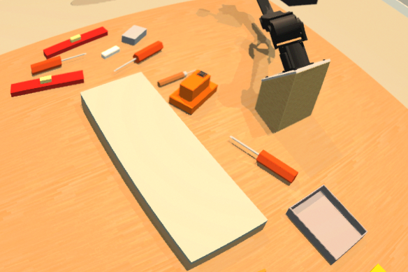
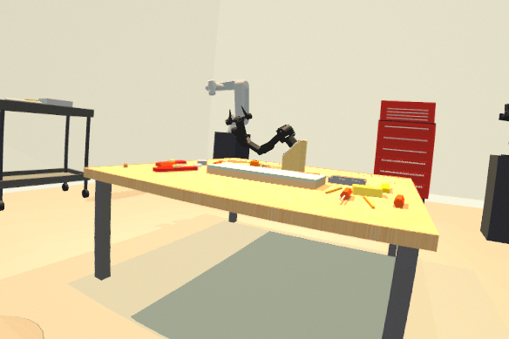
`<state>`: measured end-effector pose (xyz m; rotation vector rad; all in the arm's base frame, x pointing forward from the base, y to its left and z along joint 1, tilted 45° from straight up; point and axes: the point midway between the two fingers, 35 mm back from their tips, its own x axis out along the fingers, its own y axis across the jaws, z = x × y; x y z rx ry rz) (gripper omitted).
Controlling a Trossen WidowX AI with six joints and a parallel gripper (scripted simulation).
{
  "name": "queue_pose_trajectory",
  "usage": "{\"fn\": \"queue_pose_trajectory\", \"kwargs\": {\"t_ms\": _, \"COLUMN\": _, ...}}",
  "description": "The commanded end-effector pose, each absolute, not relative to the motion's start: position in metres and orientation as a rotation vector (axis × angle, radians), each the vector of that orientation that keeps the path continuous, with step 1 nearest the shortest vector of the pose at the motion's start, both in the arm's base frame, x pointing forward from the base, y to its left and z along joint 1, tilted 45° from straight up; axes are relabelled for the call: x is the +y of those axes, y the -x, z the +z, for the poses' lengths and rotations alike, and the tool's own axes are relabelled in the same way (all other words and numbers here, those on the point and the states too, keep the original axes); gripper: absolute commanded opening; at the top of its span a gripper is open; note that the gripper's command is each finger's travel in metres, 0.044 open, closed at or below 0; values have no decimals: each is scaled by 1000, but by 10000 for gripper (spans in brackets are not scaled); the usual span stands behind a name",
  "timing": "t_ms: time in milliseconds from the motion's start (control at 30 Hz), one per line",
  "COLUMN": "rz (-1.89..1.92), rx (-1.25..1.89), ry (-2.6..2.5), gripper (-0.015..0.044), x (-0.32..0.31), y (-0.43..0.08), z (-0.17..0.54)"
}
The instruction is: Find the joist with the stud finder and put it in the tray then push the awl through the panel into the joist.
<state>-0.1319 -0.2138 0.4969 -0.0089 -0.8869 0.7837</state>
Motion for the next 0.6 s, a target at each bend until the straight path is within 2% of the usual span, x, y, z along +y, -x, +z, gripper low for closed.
{"fn": "queue_pose_trajectory", "kwargs": {"t_ms": 0, "rz": 780, "rx": -881, "ry": 15, "gripper": 426, "x": -211, "y": 131, "z": 498}}
{"fn": "queue_pose_trajectory", "kwargs": {"t_ms": 33, "rz": 768, "rx": -864, "ry": 34, "gripper": 440, "x": -203, "y": 128, "z": 502}}
{"fn": "queue_pose_trajectory", "kwargs": {"t_ms": 267, "rz": 612, "rx": -633, "ry": 257, "gripper": 440, "x": -103, "y": 75, "z": 531}}
{"fn": "queue_pose_trajectory", "kwargs": {"t_ms": 567, "rz": 383, "rx": -271, "ry": 532, "gripper": 440, "x": -2, "y": -43, "z": 512}}
